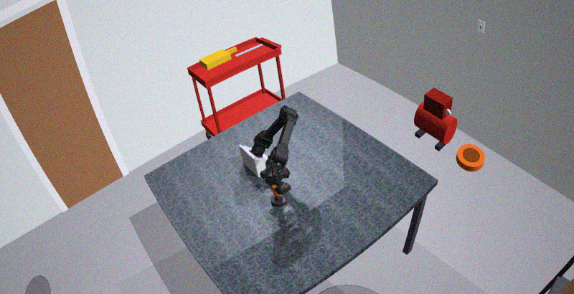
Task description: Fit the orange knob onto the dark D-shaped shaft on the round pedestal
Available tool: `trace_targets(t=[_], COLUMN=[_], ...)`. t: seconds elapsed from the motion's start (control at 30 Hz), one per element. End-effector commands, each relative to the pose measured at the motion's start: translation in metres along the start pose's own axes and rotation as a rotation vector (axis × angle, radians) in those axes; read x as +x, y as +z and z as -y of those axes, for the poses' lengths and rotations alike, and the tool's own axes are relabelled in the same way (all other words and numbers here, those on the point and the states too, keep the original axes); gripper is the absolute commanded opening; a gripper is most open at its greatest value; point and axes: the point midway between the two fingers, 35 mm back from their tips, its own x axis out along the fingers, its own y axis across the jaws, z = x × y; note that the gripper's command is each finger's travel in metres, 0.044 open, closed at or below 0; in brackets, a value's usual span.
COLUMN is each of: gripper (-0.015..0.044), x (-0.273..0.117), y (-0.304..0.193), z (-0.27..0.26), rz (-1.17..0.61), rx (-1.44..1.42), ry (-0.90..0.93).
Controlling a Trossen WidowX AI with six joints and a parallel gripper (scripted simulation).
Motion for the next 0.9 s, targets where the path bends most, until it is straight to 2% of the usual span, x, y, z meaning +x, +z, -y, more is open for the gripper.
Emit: trace_targets(t=[0.0, 0.2, 0.4, 0.87], gripper=[0.0000, 0.0000, 0.0000, 0.0000], x=[-0.0019, -0.0046, -0.0040, 0.0008], y=[-0.0003, -0.0001, -0.0014, -0.0003], z=[0.0006, 0.0016, 0.0040, 0.0030], rz=[-0.001, -0.001, -0.001, -0.001], rx=[0.000, -0.027, -0.210, -0.210], ry=[0.000, 0.000, 0.000, 0.000])
